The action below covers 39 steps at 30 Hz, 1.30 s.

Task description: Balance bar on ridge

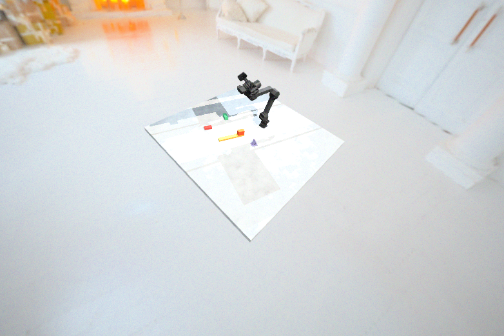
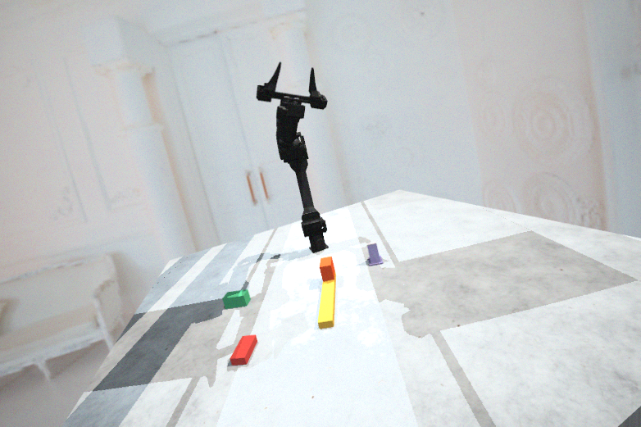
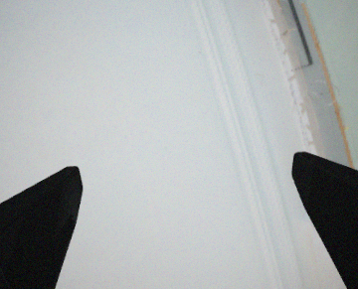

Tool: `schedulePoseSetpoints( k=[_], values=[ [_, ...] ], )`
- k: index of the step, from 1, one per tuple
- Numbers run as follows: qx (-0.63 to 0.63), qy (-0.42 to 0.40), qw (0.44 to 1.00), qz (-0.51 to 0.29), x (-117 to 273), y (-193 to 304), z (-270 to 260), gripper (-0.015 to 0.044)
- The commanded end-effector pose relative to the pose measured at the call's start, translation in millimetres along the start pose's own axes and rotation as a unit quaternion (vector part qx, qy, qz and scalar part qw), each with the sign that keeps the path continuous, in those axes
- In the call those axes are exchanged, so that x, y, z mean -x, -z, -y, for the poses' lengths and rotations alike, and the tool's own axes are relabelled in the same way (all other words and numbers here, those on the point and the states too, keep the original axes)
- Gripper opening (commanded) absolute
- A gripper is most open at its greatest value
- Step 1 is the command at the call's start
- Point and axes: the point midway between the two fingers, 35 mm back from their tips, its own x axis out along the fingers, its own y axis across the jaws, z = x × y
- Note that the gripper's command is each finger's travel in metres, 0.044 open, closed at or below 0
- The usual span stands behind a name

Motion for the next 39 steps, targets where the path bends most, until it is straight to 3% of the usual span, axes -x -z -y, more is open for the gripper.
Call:
schedulePoseSetpoints(
  k=[1, 4, 19, 39],
  values=[
    [-0.003, 0.0, 1.0, 0.002, -0.1, -1.0, -0.2, 0.0374],
    [-0.049, -0.006, 0.998, 0.027, -1.4, -15.0, -2.1, 0.0315],
    [-0.324, -0.084, 0.925, 0.179, 5.5, -105.3, -8.6, 0.0315],
    [-0.596, -0.276, 0.685, 0.316, 51.7, -210.7, 0.0, 0.0315]
  ],
)
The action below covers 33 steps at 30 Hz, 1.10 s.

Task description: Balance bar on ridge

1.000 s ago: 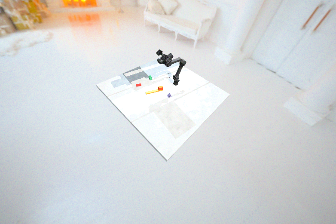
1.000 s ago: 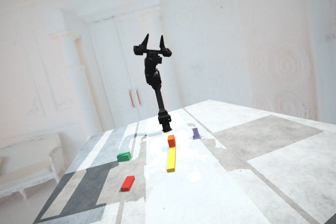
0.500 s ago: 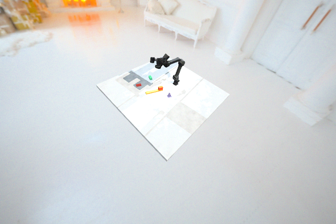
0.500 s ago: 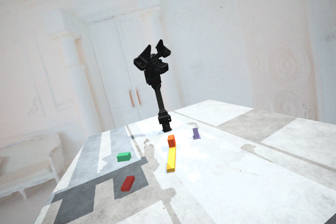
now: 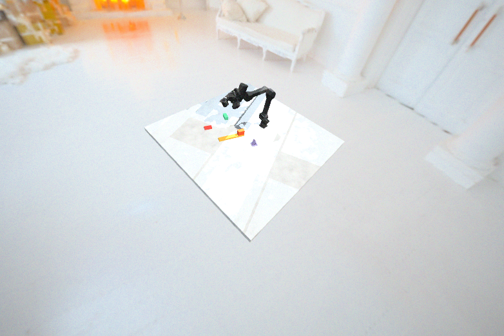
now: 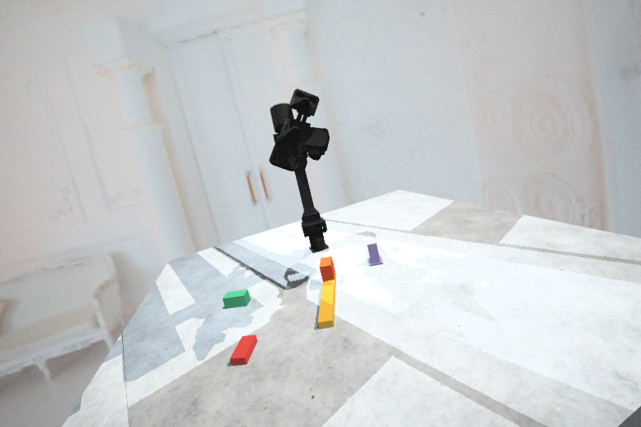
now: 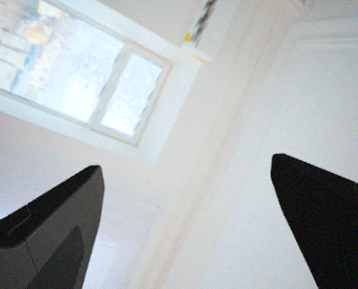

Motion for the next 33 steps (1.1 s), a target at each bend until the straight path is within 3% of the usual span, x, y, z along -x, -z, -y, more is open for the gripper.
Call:
schedulePoseSetpoints(
  k=[1, 16, 33],
  values=[
    [-0.078, -0.051, 0.996, 0.016, -5.2, -9.7, -23.8, 0.0315],
    [-0.328, -0.23, 0.916, 0.023, -2.4, -46.6, -96.5, 0.0315],
    [-0.538, -0.419, 0.729, -0.057, 31.9, -89.3, -162.4, 0.0315]
  ],
)
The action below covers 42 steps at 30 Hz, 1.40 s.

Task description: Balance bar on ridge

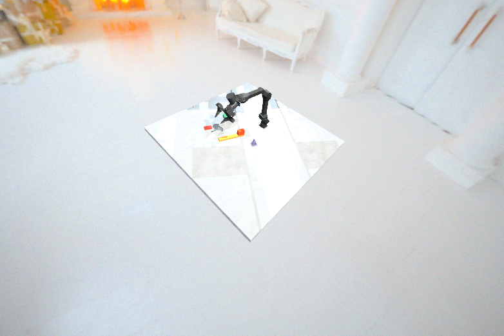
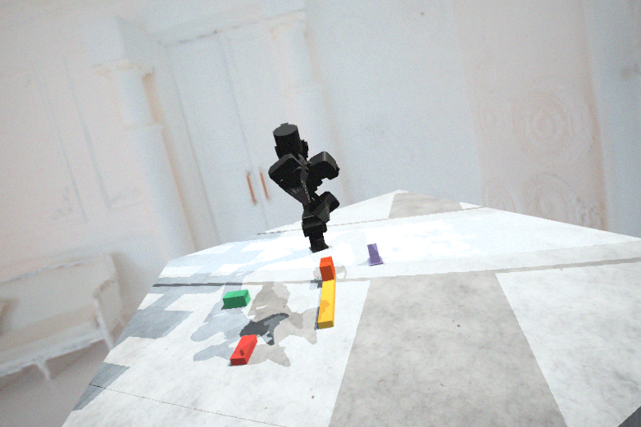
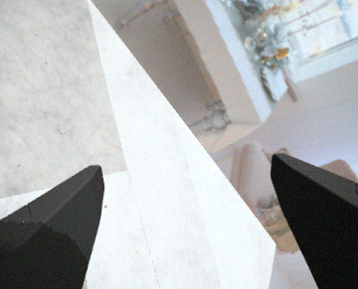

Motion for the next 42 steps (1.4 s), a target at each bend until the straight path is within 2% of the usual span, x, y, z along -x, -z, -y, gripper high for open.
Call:
schedulePoseSetpoints(
  k=[1, 9, 17, 28, 39, 42],
  values=[
    [-0.071, -0.042, 0.996, -0.034, -5.6, 12.1, -18.1, 0.0315],
    [-0.199, -0.109, 0.968, -0.108, -7.6, 32.0, -51.0, 0.0315],
    [-0.315, -0.156, 0.916, -0.195, -1.7, 50.0, -82.7, 0.0315],
    [-0.446, -0.188, 0.81, -0.33, 18.2, 70.8, -121.6, 0.0315],
    [-0.536, -0.178, 0.679, -0.469, 48.9, 85.6, -151.4, 0.0315],
    [-0.54, -0.176, 0.671, -0.478, 51.1, 86.3, -152.9, 0.0315]
  ],
)
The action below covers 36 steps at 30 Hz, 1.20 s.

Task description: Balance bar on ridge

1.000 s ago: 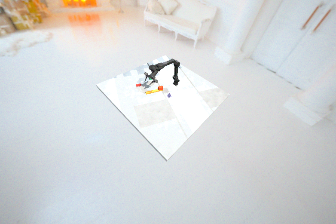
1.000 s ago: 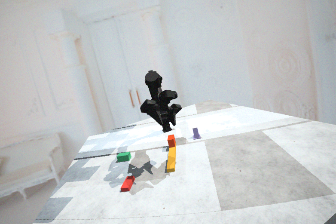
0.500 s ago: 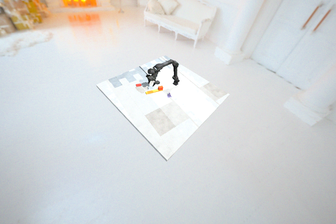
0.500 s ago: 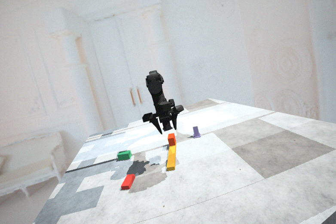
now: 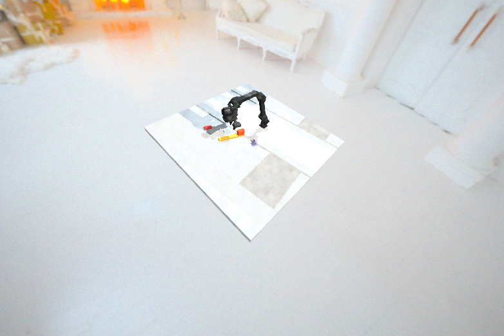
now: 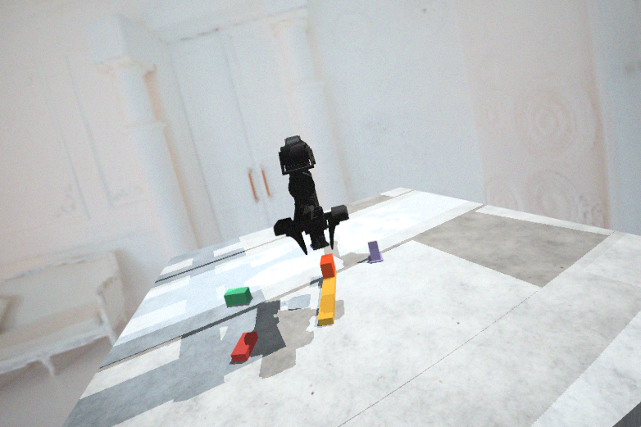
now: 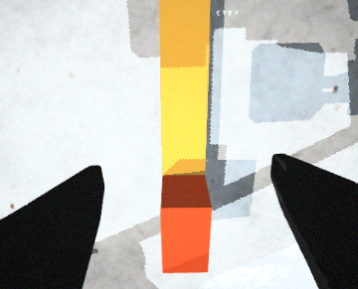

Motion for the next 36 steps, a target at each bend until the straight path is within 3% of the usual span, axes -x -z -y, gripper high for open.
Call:
schedulePoseSetpoints(
  k=[1, 8, 20, 36],
  values=[
    [-0.026, 0.008, 0.999, -0.021, -1.2, 6.2, 2.0, 0.0315],
    [-0.026, 0.008, 0.999, -0.021, -12.2, 5.1, 1.9, 0.0315],
    [-0.026, 0.008, 0.999, -0.021, -89.7, 9.9, 3.3, 0.0315],
    [-0.026, 0.008, 0.999, -0.021, -104.4, 10.5, 3.5, 0.0315]
  ],
)
